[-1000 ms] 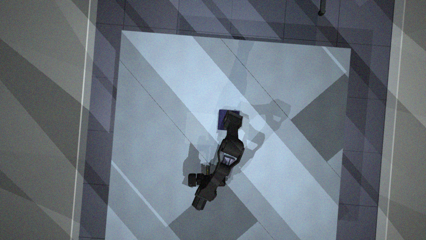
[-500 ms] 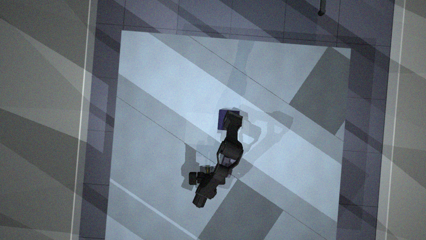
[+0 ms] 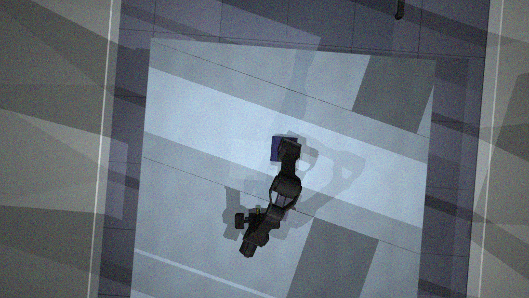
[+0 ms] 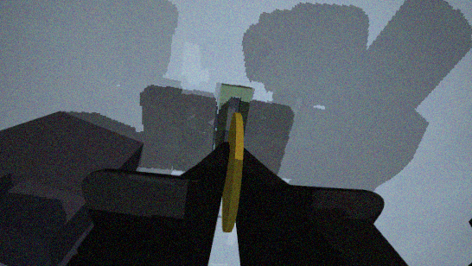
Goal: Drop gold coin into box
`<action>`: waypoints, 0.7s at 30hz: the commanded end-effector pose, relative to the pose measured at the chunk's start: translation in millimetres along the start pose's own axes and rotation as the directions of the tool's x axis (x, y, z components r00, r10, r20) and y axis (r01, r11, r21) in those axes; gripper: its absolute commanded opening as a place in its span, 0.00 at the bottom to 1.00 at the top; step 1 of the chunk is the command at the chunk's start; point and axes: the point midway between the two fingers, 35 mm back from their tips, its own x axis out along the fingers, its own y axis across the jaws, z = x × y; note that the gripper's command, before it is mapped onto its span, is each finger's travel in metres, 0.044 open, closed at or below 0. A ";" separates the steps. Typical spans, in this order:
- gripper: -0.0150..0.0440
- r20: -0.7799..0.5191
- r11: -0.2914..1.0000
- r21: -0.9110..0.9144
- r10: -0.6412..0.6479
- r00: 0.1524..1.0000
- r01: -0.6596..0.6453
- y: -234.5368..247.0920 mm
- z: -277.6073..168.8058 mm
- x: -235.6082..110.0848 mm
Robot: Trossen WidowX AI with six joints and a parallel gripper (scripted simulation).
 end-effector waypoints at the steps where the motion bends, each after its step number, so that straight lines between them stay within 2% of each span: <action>1: 0.25 -0.005 1.000 0.004 0.005 1.000 -0.005 0.7 -1.3 0.9; 21: 0.25 -0.005 1.000 0.004 0.005 1.000 -0.005 -1.8 2.3 -48.1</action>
